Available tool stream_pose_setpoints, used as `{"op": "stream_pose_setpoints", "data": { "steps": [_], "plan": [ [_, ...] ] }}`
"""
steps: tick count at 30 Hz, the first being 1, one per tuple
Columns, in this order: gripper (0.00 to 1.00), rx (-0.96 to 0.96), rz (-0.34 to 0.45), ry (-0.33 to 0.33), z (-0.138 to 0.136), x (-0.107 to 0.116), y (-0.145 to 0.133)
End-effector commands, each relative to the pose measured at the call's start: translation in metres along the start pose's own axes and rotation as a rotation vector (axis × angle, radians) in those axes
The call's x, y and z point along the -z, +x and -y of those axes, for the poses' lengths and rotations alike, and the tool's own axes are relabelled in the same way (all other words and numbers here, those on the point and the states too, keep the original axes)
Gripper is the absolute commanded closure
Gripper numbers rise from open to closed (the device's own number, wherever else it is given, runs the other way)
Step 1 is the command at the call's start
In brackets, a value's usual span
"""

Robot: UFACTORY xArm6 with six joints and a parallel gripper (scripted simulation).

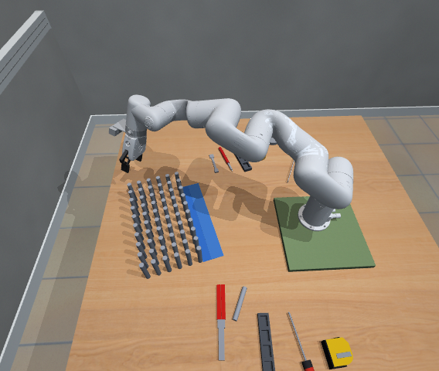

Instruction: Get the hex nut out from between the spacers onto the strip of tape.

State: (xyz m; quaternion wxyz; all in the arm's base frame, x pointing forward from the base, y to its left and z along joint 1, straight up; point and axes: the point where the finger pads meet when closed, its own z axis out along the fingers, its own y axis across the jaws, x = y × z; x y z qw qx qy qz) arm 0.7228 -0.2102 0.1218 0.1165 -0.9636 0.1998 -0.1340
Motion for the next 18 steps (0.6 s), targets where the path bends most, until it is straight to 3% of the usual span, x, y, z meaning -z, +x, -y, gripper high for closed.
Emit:
{"op": "stream_pose_setpoints", "data": {
  "steps": [1, 6, 15, 18],
  "plan": [
    [0.00, 0.002, -0.006, 0.000, 0.001, 0.003, 0.002],
    [0.00, -0.017, -0.008, -0.006, -0.010, 0.008, 0.002],
    [0.00, -0.269, -0.026, -0.095, -0.133, 0.062, -0.020],
    [0.00, -0.332, -0.030, -0.116, -0.157, 0.074, -0.028]
  ]
}}
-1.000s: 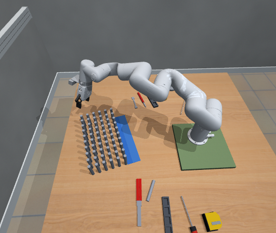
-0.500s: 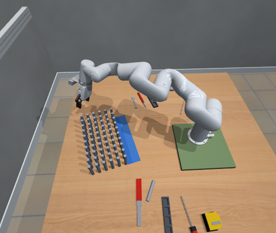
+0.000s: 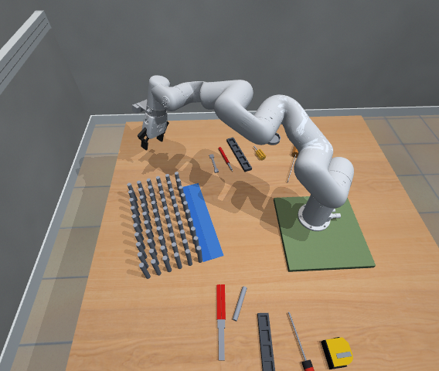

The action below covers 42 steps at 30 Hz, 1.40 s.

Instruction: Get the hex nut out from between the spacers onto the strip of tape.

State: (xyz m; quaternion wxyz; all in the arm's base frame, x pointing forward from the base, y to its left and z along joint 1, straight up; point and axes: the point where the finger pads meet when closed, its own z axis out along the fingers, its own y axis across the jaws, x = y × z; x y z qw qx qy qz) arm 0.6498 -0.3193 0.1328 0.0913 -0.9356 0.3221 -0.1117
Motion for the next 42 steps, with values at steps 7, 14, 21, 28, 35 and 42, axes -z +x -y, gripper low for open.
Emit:
{"op": "stream_pose_setpoints", "data": {
  "steps": [7, 14, 21, 28, 35, 42],
  "plan": [
    [0.00, -0.227, -0.034, -0.072, -0.130, 0.052, -0.019],
    [0.00, -0.382, -0.040, -0.117, -0.212, 0.084, -0.053],
    [0.00, -0.544, -0.044, -0.160, -0.279, 0.110, -0.099],
    [0.00, -0.705, -0.046, -0.199, -0.341, 0.135, -0.159],
    [0.00, -0.857, -0.046, -0.232, -0.377, 0.151, -0.212],
    [0.00, -0.993, -0.044, -0.259, -0.425, 0.172, -0.305]
  ]
}}
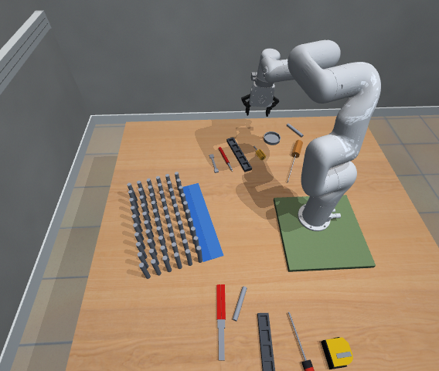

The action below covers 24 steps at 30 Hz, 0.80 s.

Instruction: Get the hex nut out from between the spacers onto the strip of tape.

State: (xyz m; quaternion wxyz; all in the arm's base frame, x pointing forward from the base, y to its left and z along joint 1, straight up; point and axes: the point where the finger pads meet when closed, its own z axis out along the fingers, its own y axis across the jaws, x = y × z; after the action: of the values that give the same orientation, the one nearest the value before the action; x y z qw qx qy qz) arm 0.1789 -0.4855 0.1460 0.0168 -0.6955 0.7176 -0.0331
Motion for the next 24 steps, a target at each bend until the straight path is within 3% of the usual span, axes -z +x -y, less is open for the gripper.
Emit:
{"op": "stream_pose_setpoints", "data": {
  "steps": [1, 8, 10, 11, 13, 24],
  "plan": [
    [0.00, -0.127, -0.011, -0.022, -0.069, 0.006, -0.015],
    [0.00, -0.269, -0.002, -0.051, -0.151, 0.002, -0.053],
    [0.00, -0.269, -0.002, -0.051, -0.151, 0.002, -0.053],
    [0.00, -0.303, 0.001, -0.057, -0.174, 0.001, -0.067],
    [0.00, -0.351, 0.004, -0.066, -0.193, -0.002, -0.081],
    [0.00, -0.384, 0.007, -0.072, -0.204, -0.004, -0.092]
  ]
}}
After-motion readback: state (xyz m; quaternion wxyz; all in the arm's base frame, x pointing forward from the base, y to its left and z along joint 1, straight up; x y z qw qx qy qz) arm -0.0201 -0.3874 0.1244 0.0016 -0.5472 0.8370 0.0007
